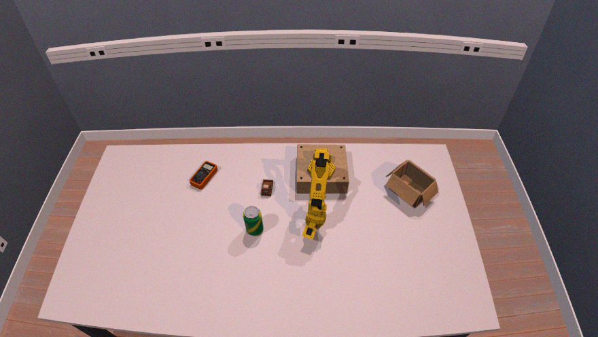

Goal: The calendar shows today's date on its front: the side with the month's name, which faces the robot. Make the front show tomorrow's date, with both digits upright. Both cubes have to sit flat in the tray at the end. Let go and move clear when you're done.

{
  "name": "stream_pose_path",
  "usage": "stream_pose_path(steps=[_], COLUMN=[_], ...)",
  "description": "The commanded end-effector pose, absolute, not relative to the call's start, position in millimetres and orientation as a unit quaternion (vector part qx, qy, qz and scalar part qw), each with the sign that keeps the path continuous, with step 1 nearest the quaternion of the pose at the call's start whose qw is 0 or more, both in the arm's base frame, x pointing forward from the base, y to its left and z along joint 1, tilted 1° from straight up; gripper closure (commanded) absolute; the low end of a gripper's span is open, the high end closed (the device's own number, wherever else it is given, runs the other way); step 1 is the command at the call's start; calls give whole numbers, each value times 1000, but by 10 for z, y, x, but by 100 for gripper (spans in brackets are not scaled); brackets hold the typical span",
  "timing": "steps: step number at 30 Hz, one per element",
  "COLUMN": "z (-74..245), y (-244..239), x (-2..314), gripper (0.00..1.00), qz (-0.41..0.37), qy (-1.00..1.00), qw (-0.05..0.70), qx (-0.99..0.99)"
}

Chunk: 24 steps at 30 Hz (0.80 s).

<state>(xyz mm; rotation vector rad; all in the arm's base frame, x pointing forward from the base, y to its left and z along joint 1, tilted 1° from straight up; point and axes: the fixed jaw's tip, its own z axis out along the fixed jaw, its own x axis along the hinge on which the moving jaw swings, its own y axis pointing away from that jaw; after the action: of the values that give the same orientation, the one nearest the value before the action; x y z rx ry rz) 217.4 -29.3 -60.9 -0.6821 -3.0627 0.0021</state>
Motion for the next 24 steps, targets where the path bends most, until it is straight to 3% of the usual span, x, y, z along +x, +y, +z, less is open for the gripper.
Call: stream_pose_path(steps=[1, 24], z=[-612, -612], y=[-307, -307], x=[2156, 2156], gripper=[80, 99], qz=[0, 0], qy=[-976, -976], qw=[2, 2], qx=[-217, -217])
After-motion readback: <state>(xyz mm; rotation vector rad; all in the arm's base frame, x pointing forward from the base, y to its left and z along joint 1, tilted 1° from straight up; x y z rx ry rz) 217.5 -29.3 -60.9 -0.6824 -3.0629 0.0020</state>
